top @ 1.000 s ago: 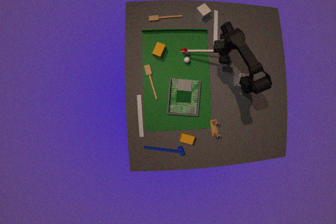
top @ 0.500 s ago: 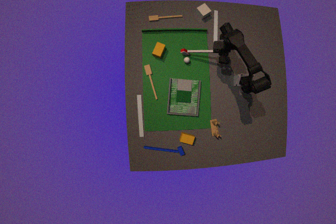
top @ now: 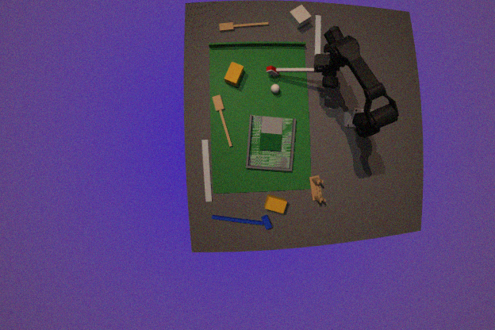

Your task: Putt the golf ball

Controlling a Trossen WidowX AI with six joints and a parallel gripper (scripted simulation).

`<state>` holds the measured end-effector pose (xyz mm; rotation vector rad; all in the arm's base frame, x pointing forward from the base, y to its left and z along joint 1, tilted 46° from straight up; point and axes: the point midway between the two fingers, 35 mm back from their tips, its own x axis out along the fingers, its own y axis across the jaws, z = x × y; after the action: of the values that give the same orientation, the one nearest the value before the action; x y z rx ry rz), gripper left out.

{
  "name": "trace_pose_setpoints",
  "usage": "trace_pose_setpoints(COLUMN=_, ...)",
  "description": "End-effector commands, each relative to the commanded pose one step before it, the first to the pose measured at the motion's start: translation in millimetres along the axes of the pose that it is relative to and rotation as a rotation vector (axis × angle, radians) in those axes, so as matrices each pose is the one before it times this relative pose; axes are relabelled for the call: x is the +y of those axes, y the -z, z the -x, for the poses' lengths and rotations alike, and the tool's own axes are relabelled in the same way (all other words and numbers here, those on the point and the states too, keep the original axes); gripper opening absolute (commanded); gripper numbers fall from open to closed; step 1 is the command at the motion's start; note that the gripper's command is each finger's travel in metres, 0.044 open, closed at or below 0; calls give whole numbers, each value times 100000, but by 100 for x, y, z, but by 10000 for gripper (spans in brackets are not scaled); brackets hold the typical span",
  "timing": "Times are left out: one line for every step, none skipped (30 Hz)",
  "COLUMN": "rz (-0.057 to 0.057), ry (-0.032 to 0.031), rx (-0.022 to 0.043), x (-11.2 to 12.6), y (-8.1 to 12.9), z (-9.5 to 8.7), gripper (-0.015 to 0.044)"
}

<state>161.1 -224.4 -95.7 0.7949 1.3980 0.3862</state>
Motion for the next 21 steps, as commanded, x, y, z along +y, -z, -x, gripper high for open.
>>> trace_pose_setpoints(rz=41, ry=63, rx=-44, x=33, y=-19, z=17, gripper=0)
trace_pose_setpoints(rz=0, ry=0, rx=0, x=0, y=0, z=0, gripper=0)
trace_pose_setpoints(rz=-9, ry=-5, rx=-2, x=222, y=-42, z=31, gripper=0)
trace_pose_setpoints(rz=-24, ry=-19, rx=-4, x=666, y=-117, z=85, gripper=0)
trace_pose_setpoints(rz=-36, ry=-48, rx=-5, x=1113, y=-167, z=117, gripper=0)
trace_pose_setpoints(rz=-38, ry=-89, rx=-1, x=1405, y=-158, z=105, gripper=0)
trace_pose_setpoints(rz=-30, ry=-122, rx=6, x=1410, y=-99, z=59, gripper=0)
trace_pose_setpoints(rz=-23, ry=-154, rx=14, x=1403, y=-39, z=13, gripper=0)
trace_pose_setpoints(rz=-16, ry=-186, rx=23, x=1393, y=22, z=-32, gripper=0)
trace_pose_setpoints(rz=-9, ry=-217, rx=34, x=1378, y=82, z=-76, gripper=0)
trace_pose_setpoints(rz=-3, ry=-249, rx=46, x=1358, y=142, z=-118, gripper=0)
trace_pose_setpoints(rz=3, ry=-278, rx=58, x=1329, y=201, z=-158, gripper=0)
trace_pose_setpoints(rz=6, ry=-242, rx=56, x=1034, y=200, z=-154, gripper=0)
trace_pose_setpoints(rz=5, ry=-155, rx=38, x=612, y=138, z=-104, gripper=0)
trace_pose_setpoints(rz=2, ry=-53, rx=13, x=202, y=49, z=-37, gripper=0)
trace_pose_setpoints(rz=0, ry=0, rx=0, x=0, y=0, z=0, gripper=0)
trace_pose_setpoints(rz=0, ry=0, rx=0, x=0, y=0, z=0, gripper=0)
trace_pose_setpoints(rz=-3, ry=9, rx=0, x=-6, y=-8, z=80, gripper=0)
trace_pose_setpoints(rz=-5, ry=16, rx=-1, x=-11, y=-15, z=149, gripper=0)
trace_pose_setpoints(rz=-7, ry=22, rx=0, x=-15, y=-20, z=222, gripper=0)
trace_pose_setpoints(rz=-9, ry=28, rx=0, x=-18, y=-25, z=299, gripper=0)
